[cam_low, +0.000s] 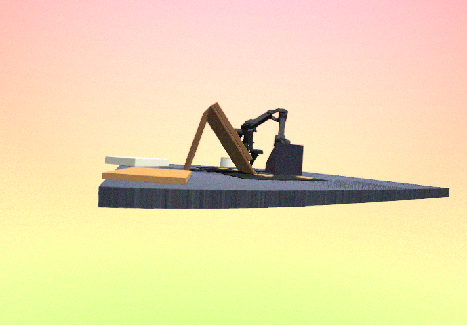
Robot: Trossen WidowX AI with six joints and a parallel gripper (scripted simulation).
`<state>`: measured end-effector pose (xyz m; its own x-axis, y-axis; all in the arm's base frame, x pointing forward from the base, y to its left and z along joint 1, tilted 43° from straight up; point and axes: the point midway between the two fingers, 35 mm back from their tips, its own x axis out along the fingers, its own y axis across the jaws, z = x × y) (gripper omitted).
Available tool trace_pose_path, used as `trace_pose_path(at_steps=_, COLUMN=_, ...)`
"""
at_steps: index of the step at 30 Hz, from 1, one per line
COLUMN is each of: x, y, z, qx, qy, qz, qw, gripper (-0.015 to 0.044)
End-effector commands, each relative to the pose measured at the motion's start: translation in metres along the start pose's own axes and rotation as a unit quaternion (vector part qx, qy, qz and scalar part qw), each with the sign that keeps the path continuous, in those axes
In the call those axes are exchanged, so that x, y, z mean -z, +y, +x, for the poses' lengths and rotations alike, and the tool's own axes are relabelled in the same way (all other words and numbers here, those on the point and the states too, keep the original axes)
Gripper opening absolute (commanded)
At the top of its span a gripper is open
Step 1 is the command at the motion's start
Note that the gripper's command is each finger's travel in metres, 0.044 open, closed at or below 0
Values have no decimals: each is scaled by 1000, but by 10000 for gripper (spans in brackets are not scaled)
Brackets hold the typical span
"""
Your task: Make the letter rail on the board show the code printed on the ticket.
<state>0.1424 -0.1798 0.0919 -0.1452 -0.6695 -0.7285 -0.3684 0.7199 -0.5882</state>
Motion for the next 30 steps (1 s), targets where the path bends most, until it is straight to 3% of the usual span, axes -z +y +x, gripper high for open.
trace_pose_path(at_steps=1, x=0, y=-1, z=-3, qx=3, qy=2, qz=3, qw=1000, gripper=0)
trace_pose_path(at_steps=16, x=-4, y=1, z=-8, qx=4, qy=-8, qz=6, qw=1000, gripper=0)
trace_pose_path(at_steps=30, x=-74, y=-30, z=-40, qx=77, qy=-188, qz=129, qw=971, gripper=0)
